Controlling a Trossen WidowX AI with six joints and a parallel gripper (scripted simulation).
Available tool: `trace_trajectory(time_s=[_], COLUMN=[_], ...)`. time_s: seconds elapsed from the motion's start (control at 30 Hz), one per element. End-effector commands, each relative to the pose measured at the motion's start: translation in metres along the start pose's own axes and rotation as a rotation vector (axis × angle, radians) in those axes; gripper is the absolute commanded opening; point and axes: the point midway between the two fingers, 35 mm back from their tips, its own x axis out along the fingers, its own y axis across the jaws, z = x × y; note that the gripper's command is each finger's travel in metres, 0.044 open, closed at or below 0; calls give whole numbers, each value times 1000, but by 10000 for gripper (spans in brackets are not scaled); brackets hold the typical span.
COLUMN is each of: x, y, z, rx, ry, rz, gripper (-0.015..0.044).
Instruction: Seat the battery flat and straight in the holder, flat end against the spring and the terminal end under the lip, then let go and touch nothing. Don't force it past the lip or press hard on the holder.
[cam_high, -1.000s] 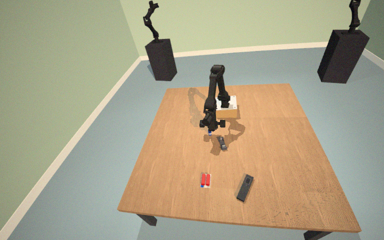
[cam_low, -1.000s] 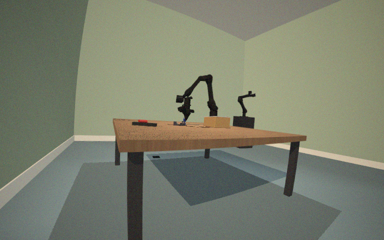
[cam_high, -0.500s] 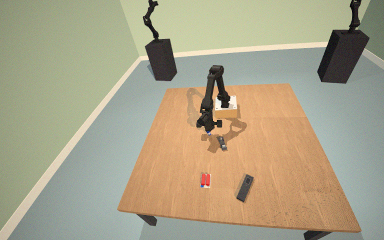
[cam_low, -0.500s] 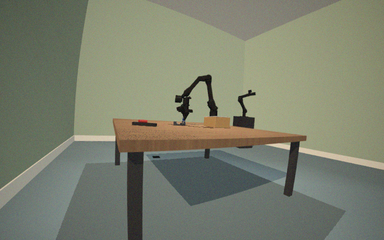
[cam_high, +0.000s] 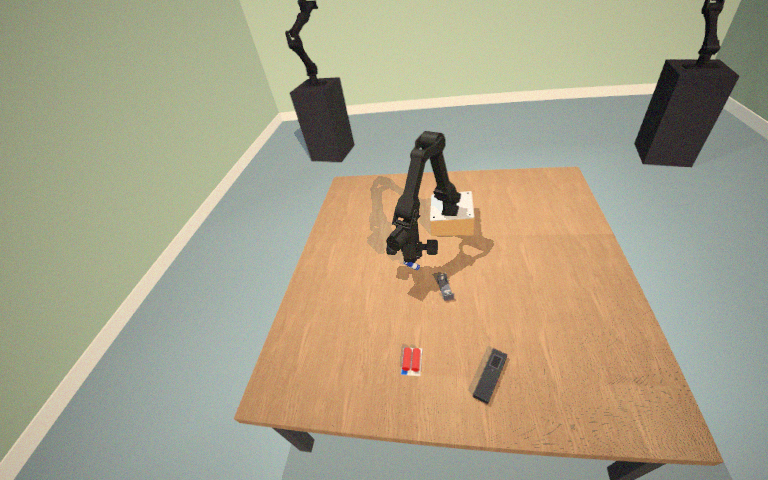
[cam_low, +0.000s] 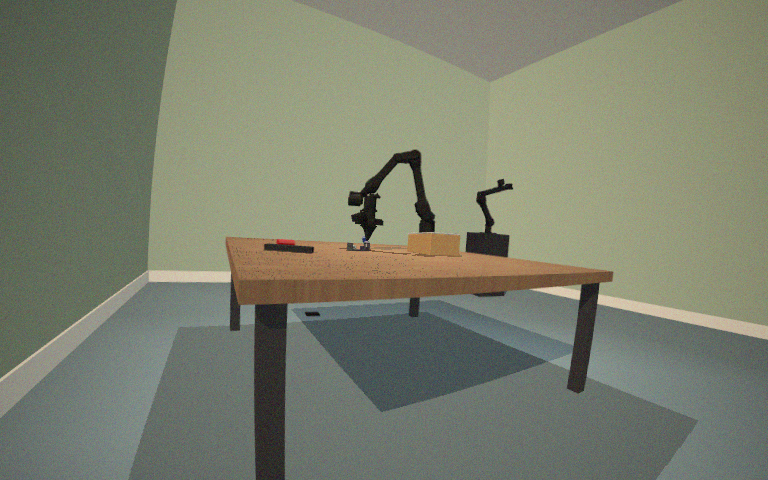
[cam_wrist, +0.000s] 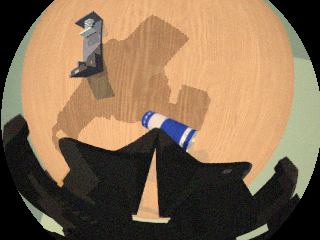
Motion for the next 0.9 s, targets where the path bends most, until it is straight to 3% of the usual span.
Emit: trace_trajectory(time_s=[0.0,0.2,0.47,0.87], x=[1,-5,-78,-78], y=[-4,-3,-4,-4], z=[0,0,1,1], rx=[-5,0,-5,-10], ry=[6,3,5,4], rz=[0,1,0,2], gripper=[0,0,0,0])
